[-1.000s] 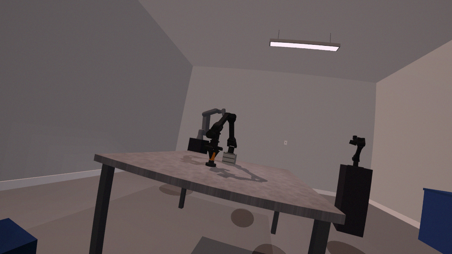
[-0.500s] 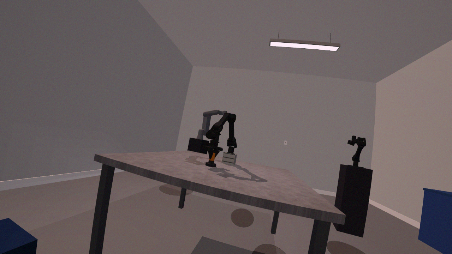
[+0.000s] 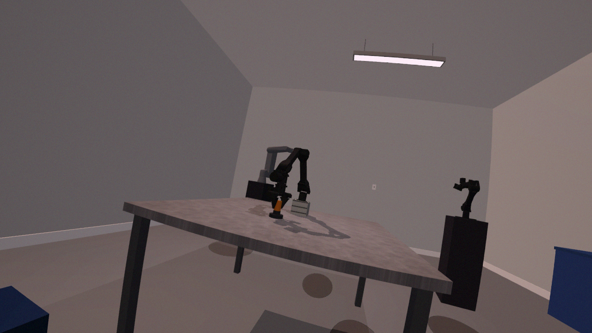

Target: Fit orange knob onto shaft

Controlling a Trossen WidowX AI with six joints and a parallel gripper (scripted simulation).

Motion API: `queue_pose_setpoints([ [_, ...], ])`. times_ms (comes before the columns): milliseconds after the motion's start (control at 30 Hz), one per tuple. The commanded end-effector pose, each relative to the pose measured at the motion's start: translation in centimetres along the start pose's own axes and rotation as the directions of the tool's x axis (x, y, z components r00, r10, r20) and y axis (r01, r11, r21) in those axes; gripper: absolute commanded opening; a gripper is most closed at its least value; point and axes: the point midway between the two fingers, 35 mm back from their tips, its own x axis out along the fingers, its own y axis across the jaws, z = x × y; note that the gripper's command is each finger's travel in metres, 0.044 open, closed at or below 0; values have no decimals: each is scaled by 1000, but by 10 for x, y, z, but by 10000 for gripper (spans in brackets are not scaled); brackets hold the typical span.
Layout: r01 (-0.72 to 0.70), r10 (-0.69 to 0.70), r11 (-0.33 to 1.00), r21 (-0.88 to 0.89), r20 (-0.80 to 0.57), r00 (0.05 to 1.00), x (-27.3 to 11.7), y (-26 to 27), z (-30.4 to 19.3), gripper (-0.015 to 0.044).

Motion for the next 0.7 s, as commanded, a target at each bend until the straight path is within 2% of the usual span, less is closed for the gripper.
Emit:
queue_pose_setpoints([
  [0,1,-1,1000,0,0,1000,0,0,0,440],
  [233,1,-1,1000,0,0,1000,-3,0,0,440],
  [433,0,0,1000,0,0,1000,-92,1,0,440],
  [667,-1,1,1000,0,0,1000,-95,6,-1,440],
])
